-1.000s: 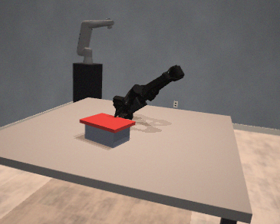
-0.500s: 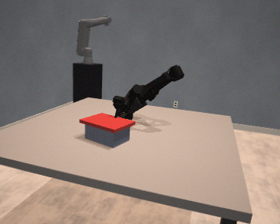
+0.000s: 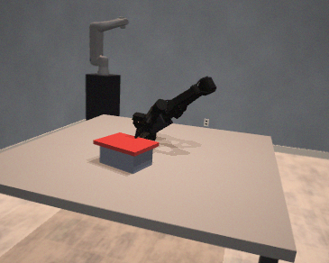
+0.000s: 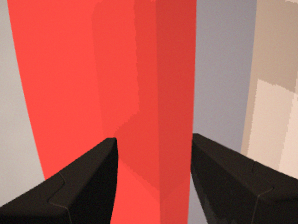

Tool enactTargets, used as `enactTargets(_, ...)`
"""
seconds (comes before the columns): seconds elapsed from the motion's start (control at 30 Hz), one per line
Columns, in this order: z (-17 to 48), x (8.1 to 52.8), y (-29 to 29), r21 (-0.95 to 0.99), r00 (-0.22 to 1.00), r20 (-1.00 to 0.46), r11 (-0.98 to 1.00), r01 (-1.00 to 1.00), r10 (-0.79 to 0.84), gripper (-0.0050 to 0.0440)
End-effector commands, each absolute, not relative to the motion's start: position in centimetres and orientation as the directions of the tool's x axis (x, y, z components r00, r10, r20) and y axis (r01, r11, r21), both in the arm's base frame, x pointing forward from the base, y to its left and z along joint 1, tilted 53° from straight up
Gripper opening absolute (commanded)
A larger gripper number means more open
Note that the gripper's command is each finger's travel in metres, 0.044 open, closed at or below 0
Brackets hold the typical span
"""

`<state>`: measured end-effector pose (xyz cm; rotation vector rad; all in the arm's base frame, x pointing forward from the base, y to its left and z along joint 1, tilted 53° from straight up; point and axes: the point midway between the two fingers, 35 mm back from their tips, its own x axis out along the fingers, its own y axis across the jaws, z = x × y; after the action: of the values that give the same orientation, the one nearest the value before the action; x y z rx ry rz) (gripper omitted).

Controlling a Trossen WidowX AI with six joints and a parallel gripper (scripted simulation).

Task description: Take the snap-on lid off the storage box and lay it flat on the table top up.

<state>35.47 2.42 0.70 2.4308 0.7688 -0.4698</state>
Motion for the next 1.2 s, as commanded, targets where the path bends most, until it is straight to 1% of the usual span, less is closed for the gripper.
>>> enactTargets(0.0, 0.79, 35.46, 2.31, 0.39, 0.776, -0.469, -0.69, 0.61, 0.421, -0.0005)
enactTargets(0.2, 0.86, 35.45, 2.22, 0.39, 0.776, -0.469, -0.69, 0.61, 0.421, -0.005)
enactTargets(1.17, 1.22, 35.35, 1.77, 0.39, 0.776, -0.469, -0.69, 0.61, 0.421, -0.005)
